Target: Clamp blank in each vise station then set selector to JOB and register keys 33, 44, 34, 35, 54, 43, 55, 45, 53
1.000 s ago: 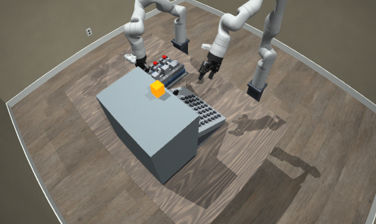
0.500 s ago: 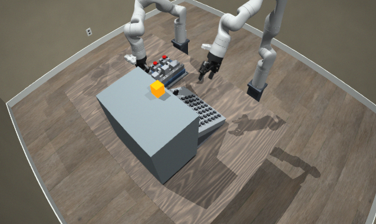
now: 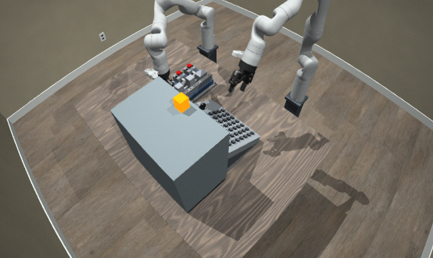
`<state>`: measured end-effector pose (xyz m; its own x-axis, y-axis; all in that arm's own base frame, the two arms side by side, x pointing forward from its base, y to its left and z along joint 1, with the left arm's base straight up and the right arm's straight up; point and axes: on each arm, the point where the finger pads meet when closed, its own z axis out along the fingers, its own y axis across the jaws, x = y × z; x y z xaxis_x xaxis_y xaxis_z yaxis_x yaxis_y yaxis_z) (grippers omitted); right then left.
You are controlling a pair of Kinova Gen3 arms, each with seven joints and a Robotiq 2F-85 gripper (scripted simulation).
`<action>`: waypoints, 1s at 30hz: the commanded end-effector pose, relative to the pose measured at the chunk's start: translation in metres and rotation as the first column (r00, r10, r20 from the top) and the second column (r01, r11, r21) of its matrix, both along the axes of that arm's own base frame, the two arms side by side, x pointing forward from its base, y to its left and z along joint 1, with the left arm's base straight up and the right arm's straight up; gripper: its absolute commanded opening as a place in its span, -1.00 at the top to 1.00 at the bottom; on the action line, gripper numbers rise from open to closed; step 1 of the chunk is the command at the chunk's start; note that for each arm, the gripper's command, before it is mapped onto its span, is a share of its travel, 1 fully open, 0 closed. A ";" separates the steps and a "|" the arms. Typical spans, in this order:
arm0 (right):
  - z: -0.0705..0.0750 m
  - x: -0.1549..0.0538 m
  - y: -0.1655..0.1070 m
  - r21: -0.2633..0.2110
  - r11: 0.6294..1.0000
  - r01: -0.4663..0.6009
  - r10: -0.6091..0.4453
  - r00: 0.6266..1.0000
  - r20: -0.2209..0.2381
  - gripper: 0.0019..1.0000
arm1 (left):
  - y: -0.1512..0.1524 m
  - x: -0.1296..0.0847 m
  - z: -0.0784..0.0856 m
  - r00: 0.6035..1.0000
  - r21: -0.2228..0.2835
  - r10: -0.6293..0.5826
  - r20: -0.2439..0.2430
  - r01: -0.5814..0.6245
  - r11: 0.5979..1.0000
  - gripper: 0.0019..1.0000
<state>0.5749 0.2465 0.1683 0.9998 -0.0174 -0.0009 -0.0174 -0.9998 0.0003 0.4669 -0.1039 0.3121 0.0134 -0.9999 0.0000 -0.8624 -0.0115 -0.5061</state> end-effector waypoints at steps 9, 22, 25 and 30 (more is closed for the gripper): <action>-0.030 0.001 0.000 0.001 1.000 0.000 0.000 1.000 0.003 0.80 | 0.000 0.000 0.001 1.000 -0.001 0.000 0.002 0.000 1.000 -1.00; -0.034 0.001 0.000 0.001 1.000 0.000 0.000 1.000 0.003 0.80 | 0.000 0.000 0.001 1.000 -0.001 0.000 0.002 0.000 1.000 -1.00; -0.034 0.001 0.000 0.001 1.000 0.001 -0.001 1.000 0.003 0.80 | 0.000 0.000 0.001 1.000 -0.001 0.000 0.002 0.000 1.000 -1.00; -0.036 0.001 0.000 0.001 1.000 0.001 -0.001 1.000 0.003 0.80 | 0.000 0.000 0.001 1.000 -0.001 0.000 0.002 0.000 1.000 -1.00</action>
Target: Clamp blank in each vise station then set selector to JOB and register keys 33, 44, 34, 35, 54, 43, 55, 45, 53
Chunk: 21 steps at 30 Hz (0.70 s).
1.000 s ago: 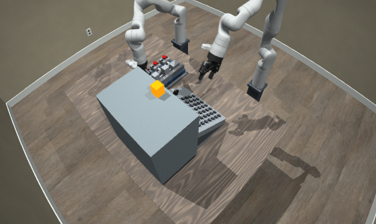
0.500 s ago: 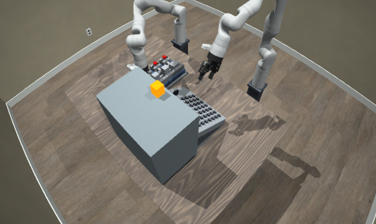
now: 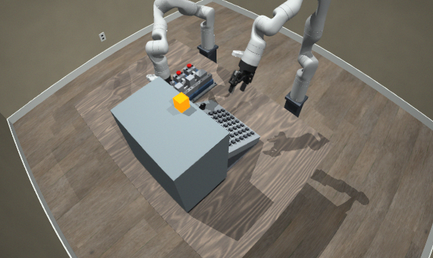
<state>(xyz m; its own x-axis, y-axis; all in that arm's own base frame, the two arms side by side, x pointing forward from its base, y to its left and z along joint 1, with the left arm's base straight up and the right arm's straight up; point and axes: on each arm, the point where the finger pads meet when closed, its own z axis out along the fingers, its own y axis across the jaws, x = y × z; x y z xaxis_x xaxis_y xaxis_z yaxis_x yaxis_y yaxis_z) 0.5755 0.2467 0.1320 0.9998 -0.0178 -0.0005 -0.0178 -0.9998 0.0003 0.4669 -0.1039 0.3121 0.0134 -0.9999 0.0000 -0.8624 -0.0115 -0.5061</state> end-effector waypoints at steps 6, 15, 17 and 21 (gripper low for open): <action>0.000 0.000 0.000 0.001 1.000 0.000 0.000 1.000 0.002 0.80 | 0.000 0.000 0.001 1.000 -0.001 0.000 0.002 0.000 1.000 -1.00; -0.003 0.000 0.000 0.001 1.000 0.000 0.000 1.000 0.002 0.80 | 0.000 0.000 0.001 1.000 -0.001 0.000 0.002 0.000 1.000 -1.00; -0.003 0.000 0.000 0.001 1.000 0.000 0.000 1.000 0.002 0.80 | 0.000 0.000 0.001 1.000 -0.001 0.000 0.002 0.000 1.000 -1.00; -0.004 0.000 0.000 0.001 1.000 0.000 0.000 1.000 0.002 0.80 | 0.000 0.000 0.001 1.000 -0.001 0.000 0.002 0.000 1.000 -1.00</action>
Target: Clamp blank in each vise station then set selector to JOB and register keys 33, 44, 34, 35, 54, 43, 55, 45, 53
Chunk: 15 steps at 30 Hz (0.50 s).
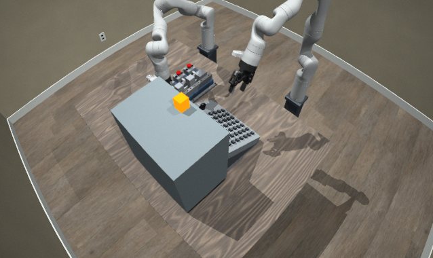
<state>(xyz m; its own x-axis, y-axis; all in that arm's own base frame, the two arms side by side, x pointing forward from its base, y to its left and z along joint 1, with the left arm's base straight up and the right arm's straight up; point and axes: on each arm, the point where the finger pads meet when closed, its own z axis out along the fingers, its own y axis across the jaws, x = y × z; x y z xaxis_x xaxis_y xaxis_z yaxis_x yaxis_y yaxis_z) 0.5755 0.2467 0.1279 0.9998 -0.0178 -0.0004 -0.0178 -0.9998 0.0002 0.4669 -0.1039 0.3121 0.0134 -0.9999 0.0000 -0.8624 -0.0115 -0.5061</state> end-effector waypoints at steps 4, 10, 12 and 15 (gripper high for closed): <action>0.000 0.000 0.000 0.001 1.000 0.000 0.000 1.000 0.002 0.80 | 0.000 0.000 0.001 1.000 -0.001 0.000 0.002 0.000 1.000 -1.00; -0.002 0.000 0.000 0.001 1.000 0.000 0.000 1.000 0.002 0.80 | 0.000 0.000 0.001 1.000 -0.001 0.000 0.002 0.000 1.000 -1.00; -0.003 0.000 0.000 0.001 1.000 0.000 0.000 1.000 0.002 0.80 | 0.000 0.000 0.001 1.000 -0.001 0.000 0.002 0.000 1.000 -1.00; -0.003 0.000 0.000 0.001 1.000 0.000 0.000 1.000 0.002 0.80 | 0.000 0.000 0.001 1.000 -0.001 0.000 0.002 0.000 1.000 -1.00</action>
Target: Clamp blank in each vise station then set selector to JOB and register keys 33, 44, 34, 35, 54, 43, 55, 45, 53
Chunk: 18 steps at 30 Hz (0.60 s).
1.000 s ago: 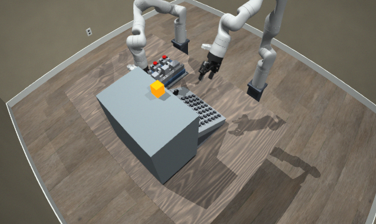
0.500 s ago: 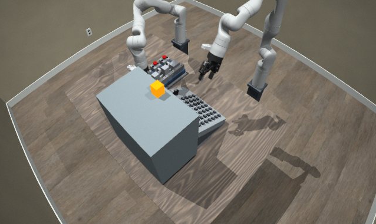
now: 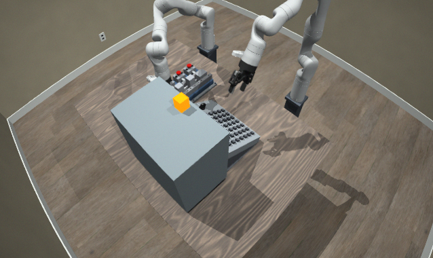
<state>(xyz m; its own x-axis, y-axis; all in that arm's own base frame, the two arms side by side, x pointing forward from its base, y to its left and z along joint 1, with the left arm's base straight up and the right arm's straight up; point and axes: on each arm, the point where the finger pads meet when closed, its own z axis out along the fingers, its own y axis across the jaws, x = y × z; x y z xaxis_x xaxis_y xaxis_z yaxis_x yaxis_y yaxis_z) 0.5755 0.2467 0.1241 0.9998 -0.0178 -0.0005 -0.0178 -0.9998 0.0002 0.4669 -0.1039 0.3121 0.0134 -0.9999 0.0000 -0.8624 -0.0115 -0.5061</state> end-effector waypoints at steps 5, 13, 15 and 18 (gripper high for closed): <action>-0.001 0.000 0.000 0.001 1.000 0.000 0.000 1.000 0.002 0.80 | 0.000 0.000 0.001 1.000 -0.001 0.000 0.002 0.000 1.000 -1.00; -0.002 0.000 0.000 0.001 1.000 0.000 0.000 1.000 0.002 0.80 | 0.000 0.000 0.001 1.000 -0.001 0.000 0.002 0.000 1.000 -1.00; -0.002 0.000 0.000 0.001 1.000 0.000 0.000 1.000 0.002 0.80 | 0.000 0.000 0.001 1.000 -0.001 0.000 0.002 0.000 1.000 -1.00; -0.003 0.000 0.000 0.001 1.000 0.000 0.000 1.000 0.002 0.80 | 0.000 0.000 0.001 1.000 -0.001 0.000 0.002 0.000 1.000 -1.00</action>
